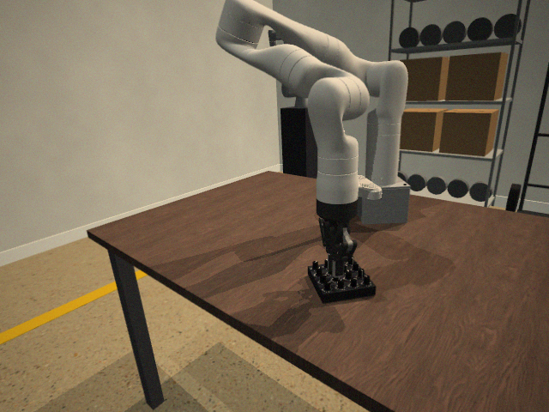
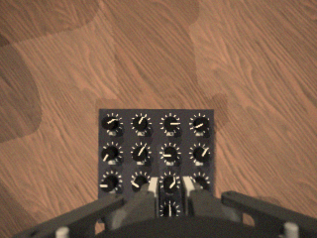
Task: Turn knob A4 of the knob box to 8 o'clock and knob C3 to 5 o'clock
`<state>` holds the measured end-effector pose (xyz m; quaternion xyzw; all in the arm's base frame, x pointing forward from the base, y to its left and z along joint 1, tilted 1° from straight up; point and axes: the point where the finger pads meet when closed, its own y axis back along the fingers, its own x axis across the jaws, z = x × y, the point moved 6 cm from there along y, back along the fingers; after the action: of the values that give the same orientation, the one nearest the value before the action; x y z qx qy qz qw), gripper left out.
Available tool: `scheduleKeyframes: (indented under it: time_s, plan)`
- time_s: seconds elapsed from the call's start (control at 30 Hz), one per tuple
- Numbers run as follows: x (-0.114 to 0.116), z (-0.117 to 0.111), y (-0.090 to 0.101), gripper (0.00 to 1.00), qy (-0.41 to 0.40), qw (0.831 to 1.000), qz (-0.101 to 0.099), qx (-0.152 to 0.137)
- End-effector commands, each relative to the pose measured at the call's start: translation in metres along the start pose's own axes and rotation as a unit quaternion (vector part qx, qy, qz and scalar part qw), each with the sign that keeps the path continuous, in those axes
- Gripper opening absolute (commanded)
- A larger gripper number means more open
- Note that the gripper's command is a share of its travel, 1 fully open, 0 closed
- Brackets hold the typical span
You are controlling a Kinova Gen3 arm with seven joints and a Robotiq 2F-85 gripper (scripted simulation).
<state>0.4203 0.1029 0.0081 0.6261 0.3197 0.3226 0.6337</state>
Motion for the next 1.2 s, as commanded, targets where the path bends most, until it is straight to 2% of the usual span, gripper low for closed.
scheduleKeyframes:
  time_s: [0.0, 0.3, 1.17]
  plan:
    - [0.0002, -0.0006, -0.0021, 0.19, 0.000, 1.000, 0.000, 0.001]
    - [0.0002, -0.0006, -0.0077, 0.19, 0.000, 1.000, 0.000, 0.001]
    - [0.0002, -0.0006, -0.0082, 0.19, 0.000, 1.000, 0.000, 0.001]
